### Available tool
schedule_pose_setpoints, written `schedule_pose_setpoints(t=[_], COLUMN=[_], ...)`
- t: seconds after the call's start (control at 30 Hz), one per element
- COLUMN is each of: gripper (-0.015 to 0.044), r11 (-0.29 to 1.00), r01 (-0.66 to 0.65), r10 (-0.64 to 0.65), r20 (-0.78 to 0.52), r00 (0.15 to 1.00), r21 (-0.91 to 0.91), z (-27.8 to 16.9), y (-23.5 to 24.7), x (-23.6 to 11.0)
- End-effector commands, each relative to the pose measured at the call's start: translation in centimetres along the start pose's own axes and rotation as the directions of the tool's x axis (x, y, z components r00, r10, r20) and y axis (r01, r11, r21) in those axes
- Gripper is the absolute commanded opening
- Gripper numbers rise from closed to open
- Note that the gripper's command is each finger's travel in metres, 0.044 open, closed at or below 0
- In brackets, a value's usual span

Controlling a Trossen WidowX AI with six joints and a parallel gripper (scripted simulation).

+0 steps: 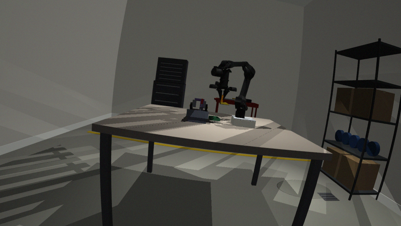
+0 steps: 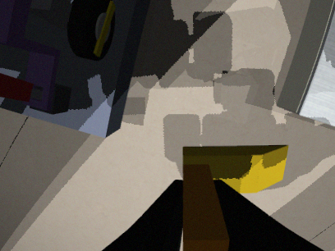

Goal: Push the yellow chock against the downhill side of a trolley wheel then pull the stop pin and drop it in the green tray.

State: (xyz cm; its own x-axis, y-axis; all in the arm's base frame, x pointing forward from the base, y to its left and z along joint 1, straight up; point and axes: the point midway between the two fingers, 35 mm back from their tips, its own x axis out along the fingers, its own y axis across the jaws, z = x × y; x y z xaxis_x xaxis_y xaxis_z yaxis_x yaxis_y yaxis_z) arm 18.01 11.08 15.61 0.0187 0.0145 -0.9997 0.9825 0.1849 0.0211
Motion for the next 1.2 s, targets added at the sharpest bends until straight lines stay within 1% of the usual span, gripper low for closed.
schedule_pose_setpoints(t=[0.0,0.1,0.37,0.6,1.17], gripper=[0.0,0.0,0.0,0.0,0.0], r11=[0.993,0.979,0.975,0.963,0.961], r01=[-0.001,-0.002,-0.002,-0.003,-0.004], r10=[0.001,0.0,0.0,0.0,0.0], r20=[0.005,0.005,0.006,0.009,0.014], r00=[1.0,1.0,1.0,1.0,1.0], r21=[0.122,0.202,0.221,0.268,0.277], z=[0.1,0.1,0.5,3.0,8.5], y=[0.0,0.0,0.0,0.0,0.0], x=[0.0,0.0,0.0,0.2,0.6])
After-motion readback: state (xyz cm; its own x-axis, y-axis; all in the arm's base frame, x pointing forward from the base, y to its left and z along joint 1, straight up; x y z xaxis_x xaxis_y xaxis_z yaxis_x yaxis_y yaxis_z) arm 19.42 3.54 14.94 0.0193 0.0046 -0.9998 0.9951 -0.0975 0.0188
